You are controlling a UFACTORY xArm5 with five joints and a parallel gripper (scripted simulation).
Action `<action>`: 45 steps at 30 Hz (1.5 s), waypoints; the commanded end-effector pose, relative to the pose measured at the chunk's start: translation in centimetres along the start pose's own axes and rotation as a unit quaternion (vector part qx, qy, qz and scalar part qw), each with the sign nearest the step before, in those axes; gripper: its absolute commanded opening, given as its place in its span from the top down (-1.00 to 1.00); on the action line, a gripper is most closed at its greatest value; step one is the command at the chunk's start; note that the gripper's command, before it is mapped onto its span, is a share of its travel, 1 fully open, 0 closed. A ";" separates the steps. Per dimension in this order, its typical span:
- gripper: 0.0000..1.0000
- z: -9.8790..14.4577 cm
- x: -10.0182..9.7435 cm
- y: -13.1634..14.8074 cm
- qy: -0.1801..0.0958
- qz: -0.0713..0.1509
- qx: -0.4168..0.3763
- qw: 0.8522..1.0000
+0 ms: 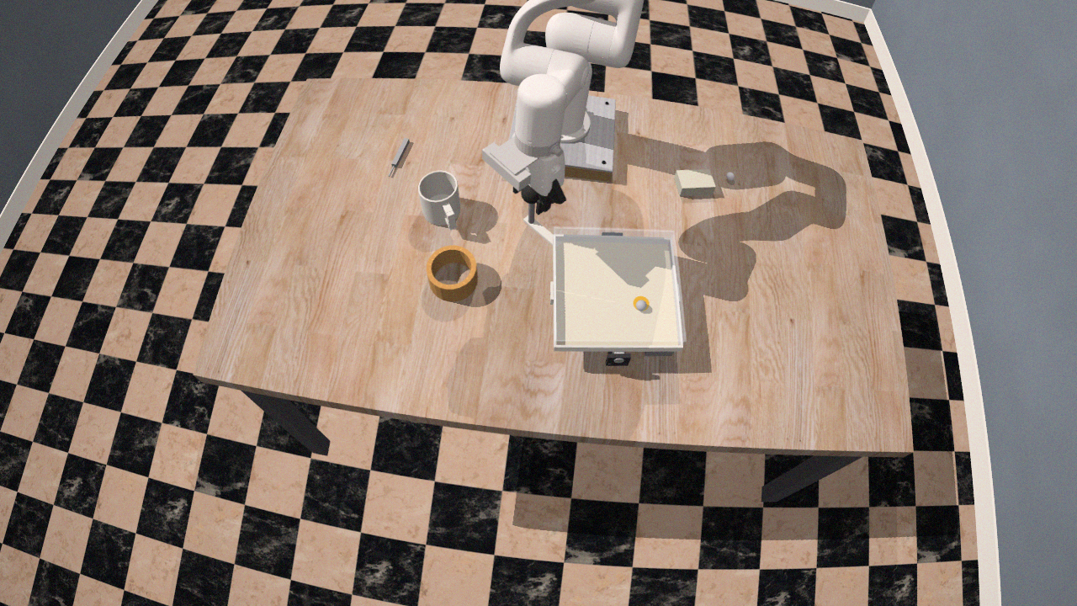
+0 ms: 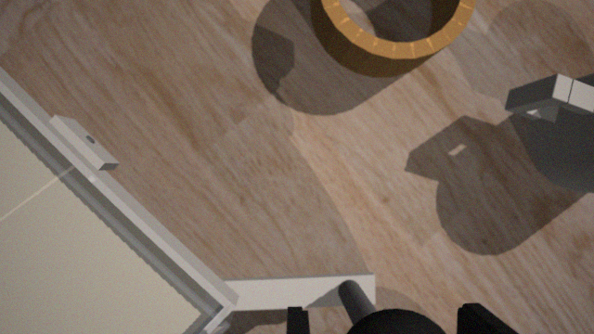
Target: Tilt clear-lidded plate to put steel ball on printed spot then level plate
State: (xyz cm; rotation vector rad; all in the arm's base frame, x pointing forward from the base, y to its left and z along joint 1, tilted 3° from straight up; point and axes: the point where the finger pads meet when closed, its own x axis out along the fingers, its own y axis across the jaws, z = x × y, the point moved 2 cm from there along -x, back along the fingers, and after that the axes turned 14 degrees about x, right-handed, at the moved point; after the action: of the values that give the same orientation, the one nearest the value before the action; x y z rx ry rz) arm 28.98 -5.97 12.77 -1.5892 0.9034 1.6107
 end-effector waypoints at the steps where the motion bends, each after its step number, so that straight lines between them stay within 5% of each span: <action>1: -0.24 -0.1 -0.1 -0.1 0.001 -0.001 0.000 1.000; 23: -0.24 -0.1 -0.8 -0.1 0.001 -0.001 0.000 1.000; 45: -0.24 -0.2 -4.1 0.1 0.001 -0.001 0.000 1.000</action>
State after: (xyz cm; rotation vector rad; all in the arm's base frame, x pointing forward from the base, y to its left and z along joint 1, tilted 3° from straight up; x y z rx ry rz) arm 28.98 -6.11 16.03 -1.5887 0.9035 1.6113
